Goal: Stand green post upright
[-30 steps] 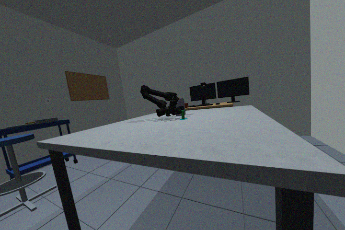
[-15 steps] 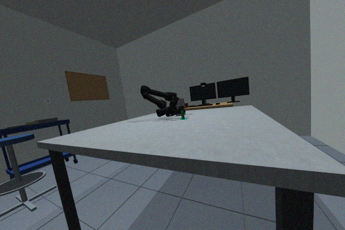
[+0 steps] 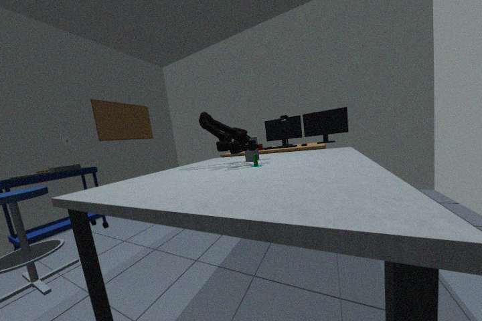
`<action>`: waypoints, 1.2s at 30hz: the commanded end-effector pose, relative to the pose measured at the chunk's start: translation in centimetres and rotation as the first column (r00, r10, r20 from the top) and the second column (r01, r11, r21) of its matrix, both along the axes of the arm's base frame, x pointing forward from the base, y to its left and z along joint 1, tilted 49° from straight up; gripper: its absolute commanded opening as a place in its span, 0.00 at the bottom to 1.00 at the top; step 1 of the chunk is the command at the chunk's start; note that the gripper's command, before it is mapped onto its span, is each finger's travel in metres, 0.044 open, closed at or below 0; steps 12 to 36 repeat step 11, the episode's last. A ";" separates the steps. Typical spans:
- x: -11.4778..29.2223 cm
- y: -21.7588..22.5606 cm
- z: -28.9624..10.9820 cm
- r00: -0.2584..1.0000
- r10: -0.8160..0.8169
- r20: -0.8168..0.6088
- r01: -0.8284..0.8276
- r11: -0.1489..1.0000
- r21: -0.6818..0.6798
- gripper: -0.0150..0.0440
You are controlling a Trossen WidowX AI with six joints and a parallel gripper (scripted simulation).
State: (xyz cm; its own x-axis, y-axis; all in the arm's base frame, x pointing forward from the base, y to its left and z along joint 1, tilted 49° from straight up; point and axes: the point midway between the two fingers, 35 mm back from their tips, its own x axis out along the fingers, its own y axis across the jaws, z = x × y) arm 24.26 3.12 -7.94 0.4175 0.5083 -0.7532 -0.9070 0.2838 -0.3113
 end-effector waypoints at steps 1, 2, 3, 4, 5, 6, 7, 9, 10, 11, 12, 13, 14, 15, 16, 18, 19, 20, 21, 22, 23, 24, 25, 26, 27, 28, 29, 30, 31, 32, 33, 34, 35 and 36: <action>-0.3 1.9 1.7 1.000 -0.003 0.009 0.003 1.000 0.003 0.93; -0.3 2.3 2.0 1.000 -0.003 0.010 0.003 1.000 0.006 0.93; -0.4 2.7 2.3 1.000 -0.003 0.012 0.003 1.000 0.009 0.93; -0.4 2.9 2.5 1.000 -0.003 0.013 0.003 1.000 0.010 0.93; -0.5 3.0 2.5 1.000 -0.003 0.013 0.003 1.000 0.011 0.93; -0.5 3.0 2.5 1.000 -0.003 0.013 0.003 1.000 0.011 0.93; -0.5 3.0 2.5 1.000 -0.003 0.013 0.003 1.000 0.011 0.93; -0.3 3.1 2.1 1.000 -0.015 -0.025 0.015 1.000 0.001 0.93; -0.2 3.2 1.7 0.997 -0.030 -0.072 0.029 0.999 -0.014 0.93; -0.1 3.3 1.1 0.991 -0.049 -0.126 0.045 0.998 -0.036 0.93; -0.1 3.3 1.1 0.991 -0.049 -0.126 0.045 0.998 -0.036 0.93; -0.1 3.3 1.1 0.991 -0.049 -0.126 0.045 0.998 -0.036 0.93; -0.1 3.3 1.1 0.991 -0.049 -0.126 0.045 0.998 -0.036 0.93; -0.1 3.3 1.1 0.991 -0.049 -0.126 0.045 0.998 -0.036 0.93; -0.1 3.3 1.1 0.991 -0.049 -0.126 0.045 0.998 -0.036 0.93; -0.1 3.3 1.1 0.991 -0.049 -0.126 0.045 0.998 -0.036 0.93; -0.1 3.3 1.1 0.991 -0.049 -0.126 0.045 0.998 -0.036 0.93; -0.1 3.3 1.1 0.991 -0.049 -0.126 0.045 0.998 -0.036 0.93; -0.1 3.3 1.1 0.991 -0.049 -0.126 0.045 0.998 -0.036 0.93; -0.1 3.3 1.1 0.991 -0.049 -0.126 0.045 0.998 -0.036 0.93; -0.1 3.3 1.1 0.991 -0.049 -0.126 0.045 0.998 -0.036 0.93; -0.1 3.3 1.1 0.991 -0.049 -0.126 0.045 0.998 -0.036 0.93; -0.1 3.3 1.1 0.991 -0.049 -0.126 0.045 0.998 -0.036 0.93; -0.1 3.3 1.1 0.991 -0.049 -0.126 0.045 0.998 -0.036 0.93; -0.1 3.3 1.1 0.991 -0.049 -0.126 0.045 0.998 -0.036 0.93; -0.1 3.3 1.1 0.991 -0.049 -0.126 0.045 0.998 -0.036 0.93; -0.1 3.3 1.1 0.991 -0.049 -0.126 0.045 0.998 -0.036 0.93; -0.1 3.3 1.1 0.991 -0.049 -0.126 0.045 0.998 -0.036 0.93; -0.1 3.3 1.1 0.991 -0.049 -0.126 0.045 0.998 -0.036 0.93; -0.1 3.3 1.1 0.991 -0.049 -0.126 0.045 0.998 -0.036 0.93; -0.1 3.3 1.1 0.991 -0.049 -0.126 0.045 0.998 -0.036 0.93; -0.1 3.3 1.1 0.991 -0.049 -0.126 0.045 0.998 -0.036 0.93; -0.1 3.3 1.1 0.991 -0.049 -0.126 0.045 0.998 -0.036 0.93; -0.1 3.3 1.1 0.991 -0.049 -0.126 0.045 0.998 -0.036 0.93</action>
